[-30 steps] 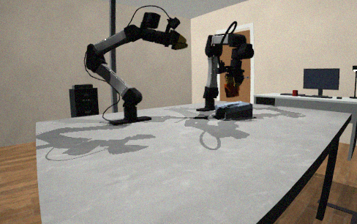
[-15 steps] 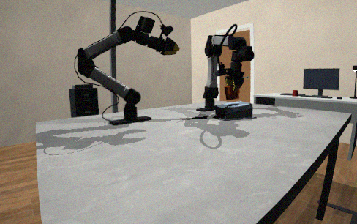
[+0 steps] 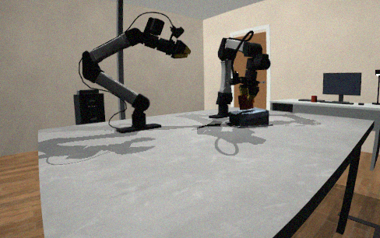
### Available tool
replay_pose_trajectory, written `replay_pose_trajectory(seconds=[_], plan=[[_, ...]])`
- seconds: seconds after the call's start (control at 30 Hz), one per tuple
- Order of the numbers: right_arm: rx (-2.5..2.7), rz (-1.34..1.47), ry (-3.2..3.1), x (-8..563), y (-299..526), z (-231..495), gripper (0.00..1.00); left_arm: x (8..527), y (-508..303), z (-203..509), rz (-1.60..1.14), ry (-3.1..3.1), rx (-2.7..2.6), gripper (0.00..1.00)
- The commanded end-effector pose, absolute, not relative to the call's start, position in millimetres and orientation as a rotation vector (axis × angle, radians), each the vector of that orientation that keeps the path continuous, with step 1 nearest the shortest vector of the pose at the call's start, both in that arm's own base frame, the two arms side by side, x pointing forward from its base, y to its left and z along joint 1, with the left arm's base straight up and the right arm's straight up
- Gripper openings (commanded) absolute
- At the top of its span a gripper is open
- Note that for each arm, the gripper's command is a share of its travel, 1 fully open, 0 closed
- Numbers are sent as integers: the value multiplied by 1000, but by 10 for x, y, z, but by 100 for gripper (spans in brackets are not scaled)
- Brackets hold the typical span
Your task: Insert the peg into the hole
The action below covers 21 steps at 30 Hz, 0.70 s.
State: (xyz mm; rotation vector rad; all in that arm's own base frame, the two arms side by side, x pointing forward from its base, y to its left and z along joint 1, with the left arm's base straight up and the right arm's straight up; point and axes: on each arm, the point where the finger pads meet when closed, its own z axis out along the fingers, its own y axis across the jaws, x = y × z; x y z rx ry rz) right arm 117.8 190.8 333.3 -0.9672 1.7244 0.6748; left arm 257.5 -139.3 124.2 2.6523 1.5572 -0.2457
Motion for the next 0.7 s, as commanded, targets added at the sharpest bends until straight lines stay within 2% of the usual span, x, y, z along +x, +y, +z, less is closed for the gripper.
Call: replay_pose_trajectory(seconds=[0.0, 0.67], plan=[[-964, 673, 1743, 1173, 1901, 3292, 100, 2628, -1401, 1371, -196, 1530, 2608, 33], [-964, 673, 1743, 1173, 1901, 3292, 100, 2720, -1419, 1325, -195, 1535, 2598, 33]])
